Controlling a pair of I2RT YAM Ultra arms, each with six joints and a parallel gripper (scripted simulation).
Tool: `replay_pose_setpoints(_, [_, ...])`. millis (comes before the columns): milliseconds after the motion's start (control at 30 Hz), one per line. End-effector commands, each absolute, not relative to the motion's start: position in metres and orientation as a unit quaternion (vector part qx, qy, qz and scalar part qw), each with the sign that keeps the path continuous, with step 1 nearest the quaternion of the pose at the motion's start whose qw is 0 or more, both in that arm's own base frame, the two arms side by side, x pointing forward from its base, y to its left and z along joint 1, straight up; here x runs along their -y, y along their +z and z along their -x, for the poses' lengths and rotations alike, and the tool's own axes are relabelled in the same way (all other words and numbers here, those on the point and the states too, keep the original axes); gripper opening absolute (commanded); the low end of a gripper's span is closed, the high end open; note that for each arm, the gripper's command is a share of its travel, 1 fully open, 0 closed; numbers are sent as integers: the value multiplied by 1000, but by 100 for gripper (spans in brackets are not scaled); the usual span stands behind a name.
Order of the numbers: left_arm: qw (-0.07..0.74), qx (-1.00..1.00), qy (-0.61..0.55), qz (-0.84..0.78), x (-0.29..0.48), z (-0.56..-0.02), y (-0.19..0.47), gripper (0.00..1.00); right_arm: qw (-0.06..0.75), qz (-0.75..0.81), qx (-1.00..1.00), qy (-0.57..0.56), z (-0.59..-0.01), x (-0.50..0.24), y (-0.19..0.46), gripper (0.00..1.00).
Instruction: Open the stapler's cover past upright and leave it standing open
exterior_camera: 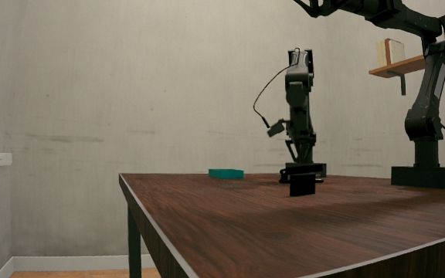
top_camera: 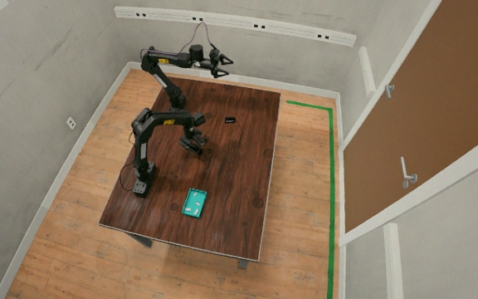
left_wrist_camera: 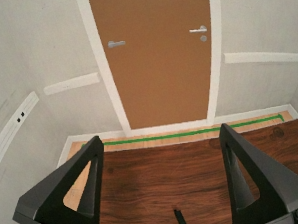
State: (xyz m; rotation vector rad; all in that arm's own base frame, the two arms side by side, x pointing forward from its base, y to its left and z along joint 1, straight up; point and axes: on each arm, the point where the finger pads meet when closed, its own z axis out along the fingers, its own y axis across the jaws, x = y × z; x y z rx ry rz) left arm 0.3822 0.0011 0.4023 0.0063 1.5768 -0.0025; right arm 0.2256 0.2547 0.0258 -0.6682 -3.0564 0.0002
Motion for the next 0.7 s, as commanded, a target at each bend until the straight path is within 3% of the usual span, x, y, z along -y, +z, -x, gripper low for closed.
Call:
replay_pose_setpoints(0, [711,-703,0,0,-1,-381,411,100,-15,215,976,-23,-238,-259,74,100])
replay_pose_setpoints(400, [711,-703,0,0,-1,-381,411,100,-6,201,980,-4,-232,-267,59,100])
replay_pose_setpoints(667, [711,-703,0,0,-1,-381,411,100,-84,45,995,-32,-238,-267,66,100])
